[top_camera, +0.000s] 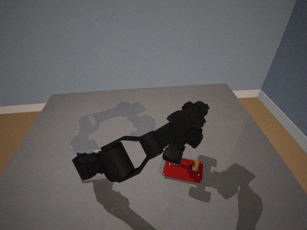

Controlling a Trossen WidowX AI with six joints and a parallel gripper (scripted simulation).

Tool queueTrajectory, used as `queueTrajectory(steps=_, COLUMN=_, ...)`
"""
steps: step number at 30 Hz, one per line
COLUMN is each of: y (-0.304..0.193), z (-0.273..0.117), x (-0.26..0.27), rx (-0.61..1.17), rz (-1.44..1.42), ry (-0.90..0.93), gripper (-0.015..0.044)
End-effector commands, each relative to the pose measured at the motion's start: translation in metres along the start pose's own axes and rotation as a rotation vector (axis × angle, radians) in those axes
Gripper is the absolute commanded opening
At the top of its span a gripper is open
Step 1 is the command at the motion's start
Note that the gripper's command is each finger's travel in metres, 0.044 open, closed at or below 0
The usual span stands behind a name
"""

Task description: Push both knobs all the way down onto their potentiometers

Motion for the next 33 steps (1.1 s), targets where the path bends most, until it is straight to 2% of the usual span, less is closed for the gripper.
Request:
queueTrajectory(steps=1, y=0.002, z=0.009, x=-0.001, rx=0.003, rz=0.006, ry=-0.006, gripper=0.0)
queueTrajectory(steps=33, y=0.002, z=0.022, x=-0.001, rx=0.003, rz=0.006, ry=-0.006, gripper=0.0)
Point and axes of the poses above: the point midway between the two fingers, 35 mm back from their tips, its own z axis out along the fingers, its own x axis across the jaws, y = z × x, the point moved 7 cm from there along -z, back along the fingers, and after that the axes turned 9 degrees about -z, right-handed, at the moved point
